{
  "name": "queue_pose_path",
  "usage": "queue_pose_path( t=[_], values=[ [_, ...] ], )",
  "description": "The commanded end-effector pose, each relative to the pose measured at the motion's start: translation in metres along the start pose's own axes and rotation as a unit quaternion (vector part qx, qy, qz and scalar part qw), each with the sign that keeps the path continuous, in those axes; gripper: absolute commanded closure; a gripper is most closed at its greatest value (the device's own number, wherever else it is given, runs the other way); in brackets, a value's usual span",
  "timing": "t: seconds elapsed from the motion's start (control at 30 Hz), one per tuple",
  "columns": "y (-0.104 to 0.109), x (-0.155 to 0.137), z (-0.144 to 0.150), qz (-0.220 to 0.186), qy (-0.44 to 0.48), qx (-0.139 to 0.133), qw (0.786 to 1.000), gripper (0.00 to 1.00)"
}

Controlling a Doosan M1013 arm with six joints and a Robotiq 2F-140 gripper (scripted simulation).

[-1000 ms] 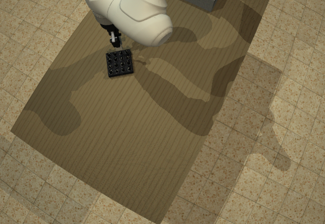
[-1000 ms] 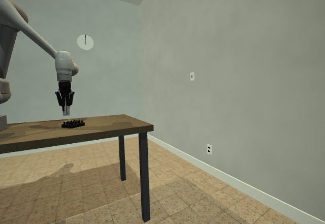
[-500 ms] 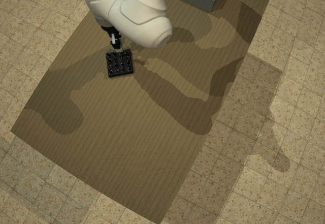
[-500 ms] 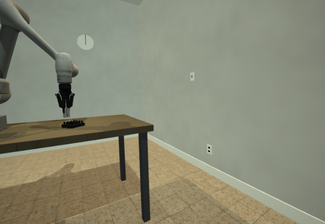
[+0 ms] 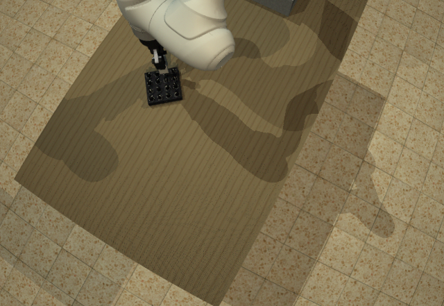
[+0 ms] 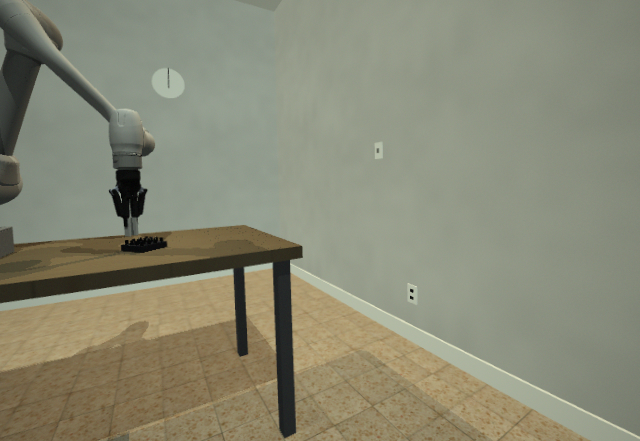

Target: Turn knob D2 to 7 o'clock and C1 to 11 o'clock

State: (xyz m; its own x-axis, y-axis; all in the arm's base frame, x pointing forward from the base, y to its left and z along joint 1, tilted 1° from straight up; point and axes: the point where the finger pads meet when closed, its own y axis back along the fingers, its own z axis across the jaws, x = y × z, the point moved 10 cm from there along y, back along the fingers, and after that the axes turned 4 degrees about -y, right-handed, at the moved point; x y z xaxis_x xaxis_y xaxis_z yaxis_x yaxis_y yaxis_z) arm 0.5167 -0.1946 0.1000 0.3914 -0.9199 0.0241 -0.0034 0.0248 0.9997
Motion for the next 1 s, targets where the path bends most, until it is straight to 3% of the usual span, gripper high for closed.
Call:
queue_pose_path(
  t=[0.0,0.97],
  values=[
    [-0.0052,0.0006,0.0014,-0.002,-0.001,0.0,1.0,0.88],
    [-0.0112,0.0006,0.0015,-0.002,-0.001,0.0,1.0,0.88]
  ],
)
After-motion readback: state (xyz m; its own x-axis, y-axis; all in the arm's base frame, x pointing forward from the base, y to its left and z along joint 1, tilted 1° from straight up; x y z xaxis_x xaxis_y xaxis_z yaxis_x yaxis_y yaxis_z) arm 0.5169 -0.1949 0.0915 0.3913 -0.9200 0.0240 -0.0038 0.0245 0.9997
